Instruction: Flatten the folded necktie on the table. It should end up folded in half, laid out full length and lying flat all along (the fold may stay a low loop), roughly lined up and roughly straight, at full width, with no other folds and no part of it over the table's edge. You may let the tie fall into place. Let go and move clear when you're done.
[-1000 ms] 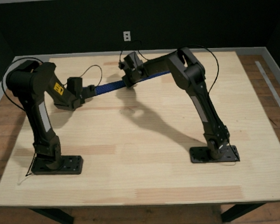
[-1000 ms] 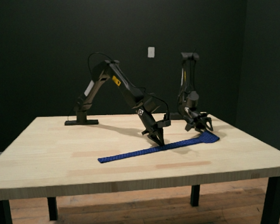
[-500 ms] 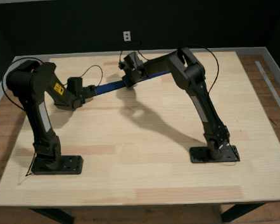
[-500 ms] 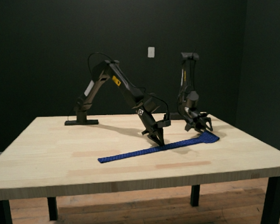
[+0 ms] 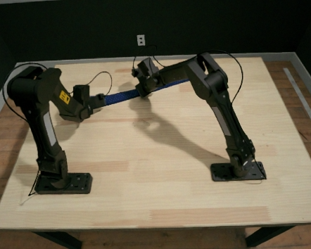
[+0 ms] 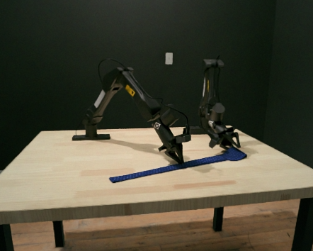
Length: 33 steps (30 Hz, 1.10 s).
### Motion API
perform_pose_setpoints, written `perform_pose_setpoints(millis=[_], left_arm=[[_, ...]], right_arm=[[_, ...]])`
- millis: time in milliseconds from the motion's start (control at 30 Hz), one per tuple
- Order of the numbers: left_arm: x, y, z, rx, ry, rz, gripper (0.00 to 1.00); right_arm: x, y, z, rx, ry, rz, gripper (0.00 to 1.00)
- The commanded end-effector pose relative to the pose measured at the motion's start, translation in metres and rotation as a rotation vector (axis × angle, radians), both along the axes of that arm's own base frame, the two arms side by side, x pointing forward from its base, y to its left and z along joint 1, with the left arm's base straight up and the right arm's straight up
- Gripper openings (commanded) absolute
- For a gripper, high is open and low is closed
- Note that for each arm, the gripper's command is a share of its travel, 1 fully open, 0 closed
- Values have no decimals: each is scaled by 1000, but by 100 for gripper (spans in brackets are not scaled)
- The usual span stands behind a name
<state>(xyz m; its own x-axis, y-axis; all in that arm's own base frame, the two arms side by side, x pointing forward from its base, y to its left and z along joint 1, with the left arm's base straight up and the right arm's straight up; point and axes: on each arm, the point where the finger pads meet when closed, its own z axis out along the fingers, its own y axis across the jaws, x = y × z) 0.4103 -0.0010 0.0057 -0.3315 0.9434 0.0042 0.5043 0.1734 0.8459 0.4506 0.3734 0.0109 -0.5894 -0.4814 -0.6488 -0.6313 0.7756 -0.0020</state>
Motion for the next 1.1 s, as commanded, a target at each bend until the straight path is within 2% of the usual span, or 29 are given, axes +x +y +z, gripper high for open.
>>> perform_pose_setpoints(millis=[0,1067], left_arm=[[8,0,2,-3,-5,1,43],[10,0,4,-3,-5,1,43]], right_arm=[[-2,-2,-4,-3,7,5,4],[-2,-2,-4,-3,7,5,4]])
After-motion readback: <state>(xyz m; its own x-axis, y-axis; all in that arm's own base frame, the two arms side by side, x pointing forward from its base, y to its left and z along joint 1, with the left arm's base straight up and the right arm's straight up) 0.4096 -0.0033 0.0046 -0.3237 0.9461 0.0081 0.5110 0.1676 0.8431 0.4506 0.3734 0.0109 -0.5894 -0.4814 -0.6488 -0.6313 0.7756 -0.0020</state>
